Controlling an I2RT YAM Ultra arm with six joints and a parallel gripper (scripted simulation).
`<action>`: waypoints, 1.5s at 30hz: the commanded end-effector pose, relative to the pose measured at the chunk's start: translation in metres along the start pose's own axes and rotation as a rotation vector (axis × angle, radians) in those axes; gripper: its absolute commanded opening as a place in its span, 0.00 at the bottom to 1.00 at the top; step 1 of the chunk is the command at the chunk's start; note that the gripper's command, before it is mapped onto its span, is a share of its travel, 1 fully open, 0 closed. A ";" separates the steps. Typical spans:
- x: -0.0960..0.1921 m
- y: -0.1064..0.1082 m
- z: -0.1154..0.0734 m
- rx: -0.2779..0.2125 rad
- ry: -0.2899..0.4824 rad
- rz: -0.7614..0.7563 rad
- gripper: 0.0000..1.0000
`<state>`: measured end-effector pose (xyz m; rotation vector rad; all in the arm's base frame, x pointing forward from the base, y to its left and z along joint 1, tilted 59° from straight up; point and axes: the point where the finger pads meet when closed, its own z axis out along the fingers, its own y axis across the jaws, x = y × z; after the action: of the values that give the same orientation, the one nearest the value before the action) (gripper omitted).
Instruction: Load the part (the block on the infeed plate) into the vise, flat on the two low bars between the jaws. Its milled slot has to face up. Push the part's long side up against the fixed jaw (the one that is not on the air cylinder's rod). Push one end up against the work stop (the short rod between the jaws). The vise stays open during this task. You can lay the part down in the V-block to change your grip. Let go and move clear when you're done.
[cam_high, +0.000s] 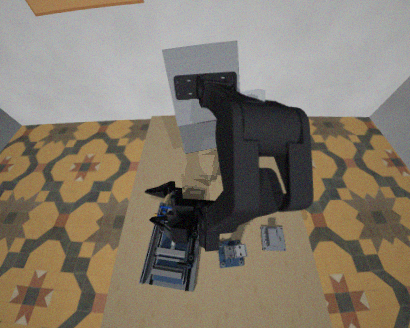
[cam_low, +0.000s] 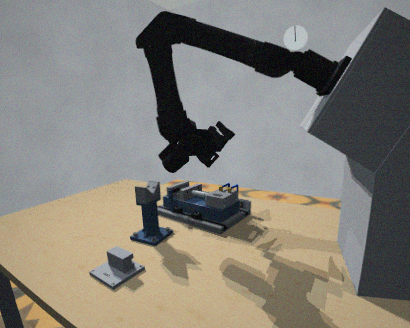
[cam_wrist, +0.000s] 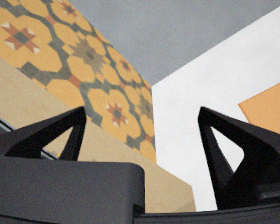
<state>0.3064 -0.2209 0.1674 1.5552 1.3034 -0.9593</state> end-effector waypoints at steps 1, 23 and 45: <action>-0.003 -0.001 0.000 0.000 -0.002 0.006 1.00; -0.033 -0.041 -0.003 0.014 0.005 -0.011 1.00; -0.071 -0.058 -0.022 -0.094 0.041 0.030 1.00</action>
<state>0.2269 -0.2220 0.2174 1.5481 1.3339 -0.9260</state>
